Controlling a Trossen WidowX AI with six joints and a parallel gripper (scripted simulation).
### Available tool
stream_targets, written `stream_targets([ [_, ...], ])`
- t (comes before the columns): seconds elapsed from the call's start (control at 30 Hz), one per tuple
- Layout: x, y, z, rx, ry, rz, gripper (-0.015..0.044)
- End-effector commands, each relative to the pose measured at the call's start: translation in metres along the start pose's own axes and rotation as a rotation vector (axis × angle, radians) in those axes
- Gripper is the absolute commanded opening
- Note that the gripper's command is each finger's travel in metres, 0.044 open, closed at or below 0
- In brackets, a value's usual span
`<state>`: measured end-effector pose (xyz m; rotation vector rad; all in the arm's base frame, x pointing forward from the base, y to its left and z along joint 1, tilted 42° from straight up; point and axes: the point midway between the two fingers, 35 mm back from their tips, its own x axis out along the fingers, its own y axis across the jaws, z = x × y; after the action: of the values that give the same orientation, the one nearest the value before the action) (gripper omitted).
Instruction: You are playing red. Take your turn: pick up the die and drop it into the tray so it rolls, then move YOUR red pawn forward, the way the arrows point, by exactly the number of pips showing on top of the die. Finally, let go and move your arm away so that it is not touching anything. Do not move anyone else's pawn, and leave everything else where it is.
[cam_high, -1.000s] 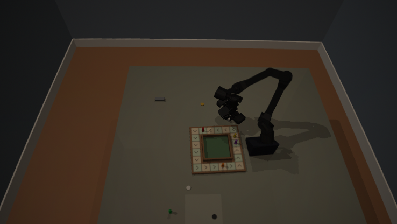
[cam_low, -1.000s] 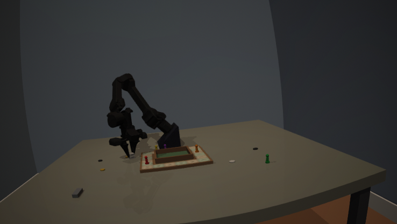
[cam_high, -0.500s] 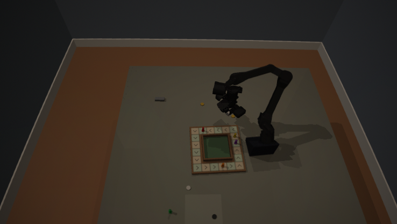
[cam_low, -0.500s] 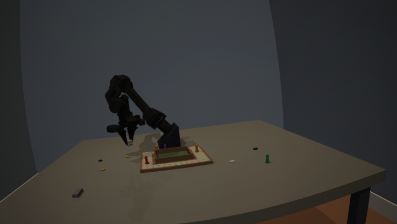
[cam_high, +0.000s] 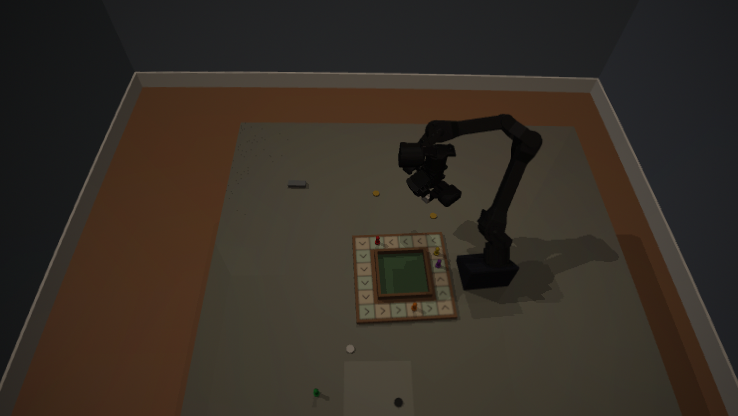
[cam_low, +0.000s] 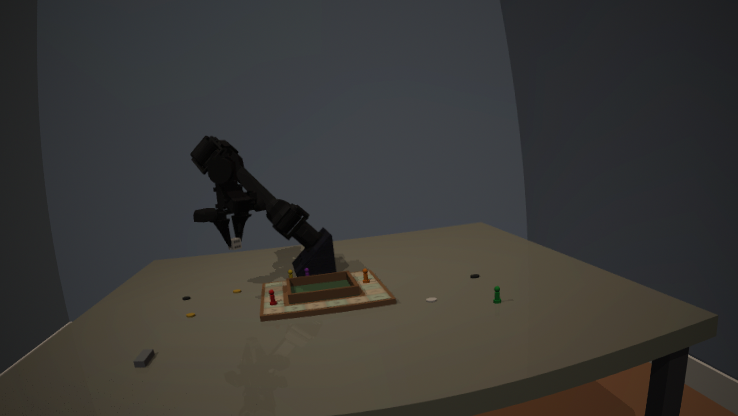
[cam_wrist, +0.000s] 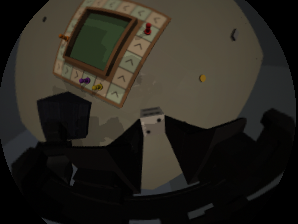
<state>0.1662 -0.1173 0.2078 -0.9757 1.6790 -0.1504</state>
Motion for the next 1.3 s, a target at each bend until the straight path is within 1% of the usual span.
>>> stream_targets([
  [0.0,0.001,0.0,0.015,-0.061,-0.002,0.001,0.0],
  [0.37,0.011,0.016,0.075,-0.307,-0.014,0.01,0.0],
  [0.77,0.023,0.05,0.135,-0.572,-0.016,0.01,0.0],
  [1.13,0.036,0.093,0.18,-0.818,-0.008,0.002,0.0],
  [1.27,0.039,0.104,0.188,-0.874,-0.005,0.0,0.0],
])
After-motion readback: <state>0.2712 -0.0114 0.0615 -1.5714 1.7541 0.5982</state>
